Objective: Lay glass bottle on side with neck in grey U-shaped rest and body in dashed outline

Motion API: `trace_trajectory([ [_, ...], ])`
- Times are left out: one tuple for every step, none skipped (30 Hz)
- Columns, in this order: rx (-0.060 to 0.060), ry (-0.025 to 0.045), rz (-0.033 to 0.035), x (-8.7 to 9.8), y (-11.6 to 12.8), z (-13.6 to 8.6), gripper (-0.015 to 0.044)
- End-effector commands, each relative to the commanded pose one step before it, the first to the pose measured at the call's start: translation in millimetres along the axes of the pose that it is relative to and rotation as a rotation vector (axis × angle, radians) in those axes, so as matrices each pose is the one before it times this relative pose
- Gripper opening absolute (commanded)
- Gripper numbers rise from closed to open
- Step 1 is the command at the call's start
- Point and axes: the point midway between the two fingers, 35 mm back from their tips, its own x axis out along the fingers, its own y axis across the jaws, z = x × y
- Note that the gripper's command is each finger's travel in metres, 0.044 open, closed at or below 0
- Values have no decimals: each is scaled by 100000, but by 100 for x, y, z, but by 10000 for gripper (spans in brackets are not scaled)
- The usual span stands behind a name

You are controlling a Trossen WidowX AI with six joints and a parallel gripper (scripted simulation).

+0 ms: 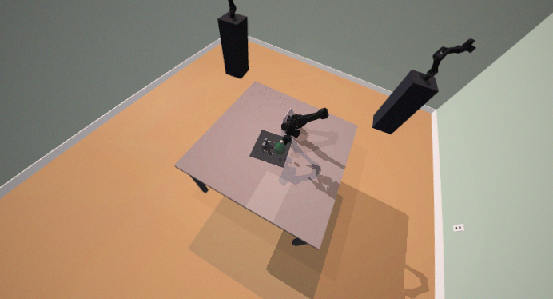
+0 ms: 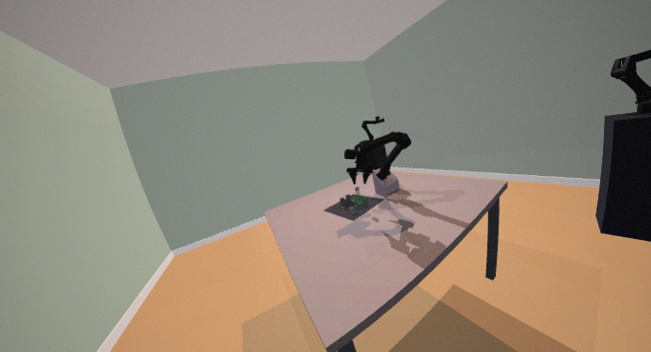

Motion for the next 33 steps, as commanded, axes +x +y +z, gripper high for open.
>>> trace_trajectory([
  [-1004, -378, 19329, 1741, 251, 487, 440],
  [-202, -67, 6028, 544, -73, 36, 440],
  [-250, -36, 4942, 445, -68, 33, 440],
  [-188, -14, 3033, 272, -48, 22, 440],
  [-69, -3, 1018, 91, -17, 8, 440],
  [0, 0, 0, 0, 0, 0, 440],
  [0, 0, 0, 0, 6, -8, 440],
  [0, 0, 0, 0, 0, 0, 440],
  [0, 0, 0, 0, 0, 0, 440],
  [0, 0, 0, 0, 0, 0, 440],
  [0, 4, 0, 0, -2, -26, 440],
  [0, 8, 0, -1, -4, -52, 440],
  [1, 12, 0, -1, -6, -79, 440],
  [1, 14, 0, -1, -8, -103, 440],
  [1, 17, 0, -1, -9, -126, 440],
  [1, 19, 0, -1, -9, -148, 440],
  [1, 20, 0, -1, -9, -161, 440],
  [0, 19, 0, -1, -8, -165, 440],
  [0, 18, 0, -1, -7, -165, 440],
  [34, 9, -15, -1, -7, -162, 440],
  [-2, 16, 1, -1, -5, -164, 440],
  [-2, 15, 1, -1, -4, -165, 440],
  [-2, 13, 1, -1, -3, -165, 440],
  [-3, 35, -2, -1, -1, -161, 440],
  [-3, 9, 1, 0, -1, -164, 440],
  [45, 29, 0, 2, 2, -167, 440],
  [20, 8, 7, 0, 2, -157, 440],
  [-9, 4, 1, 0, 2, -164, 440],
  [-9, 3, 1, 0, 3, -166, 440],
  [-9, 2, 1, 0, 4, -166, 440],
  [-9, 0, 1, 0, 5, -166, 440],
  [-10, -1, 0, 1, 6, -166, 440],
  [-10, -2, 0, 1, 7, -166, 440],
])
